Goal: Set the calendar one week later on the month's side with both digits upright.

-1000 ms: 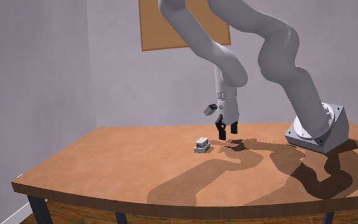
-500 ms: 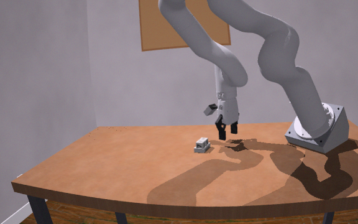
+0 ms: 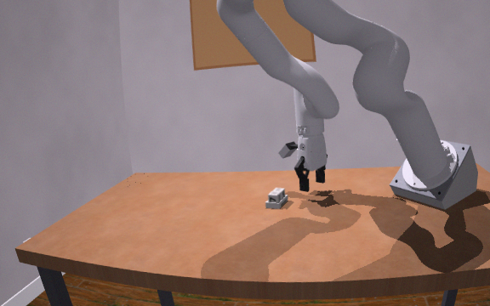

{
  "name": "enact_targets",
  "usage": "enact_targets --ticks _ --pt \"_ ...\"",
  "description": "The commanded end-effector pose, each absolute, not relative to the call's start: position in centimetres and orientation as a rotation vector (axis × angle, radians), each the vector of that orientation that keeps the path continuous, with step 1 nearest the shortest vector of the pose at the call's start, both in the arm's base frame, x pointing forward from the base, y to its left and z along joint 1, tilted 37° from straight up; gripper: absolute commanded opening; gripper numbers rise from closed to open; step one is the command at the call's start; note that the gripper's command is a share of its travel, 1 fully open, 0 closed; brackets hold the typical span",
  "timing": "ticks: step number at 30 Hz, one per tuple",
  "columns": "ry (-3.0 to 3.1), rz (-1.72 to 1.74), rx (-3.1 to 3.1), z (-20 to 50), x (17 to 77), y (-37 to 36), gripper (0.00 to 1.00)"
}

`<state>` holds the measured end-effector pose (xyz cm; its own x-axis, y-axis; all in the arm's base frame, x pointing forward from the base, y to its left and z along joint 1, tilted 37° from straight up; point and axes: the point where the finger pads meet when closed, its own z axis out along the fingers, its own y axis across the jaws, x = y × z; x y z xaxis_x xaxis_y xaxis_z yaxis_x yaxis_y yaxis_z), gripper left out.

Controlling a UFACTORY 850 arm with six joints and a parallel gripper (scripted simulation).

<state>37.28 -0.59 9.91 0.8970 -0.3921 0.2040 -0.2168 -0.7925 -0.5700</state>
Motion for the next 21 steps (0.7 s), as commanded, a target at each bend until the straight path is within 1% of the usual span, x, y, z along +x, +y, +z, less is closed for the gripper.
enact_targets --ticks 1,9,21 --pt "0.438 -0.425 -2.506 9.9 37.3 -0.6 1.0" --pt "0.438 -0.425 -2.506 10.5 37.0 -0.9 1.0" --pt "0.438 -0.425 -2.506 14.2 35.2 -3.1 1.0"
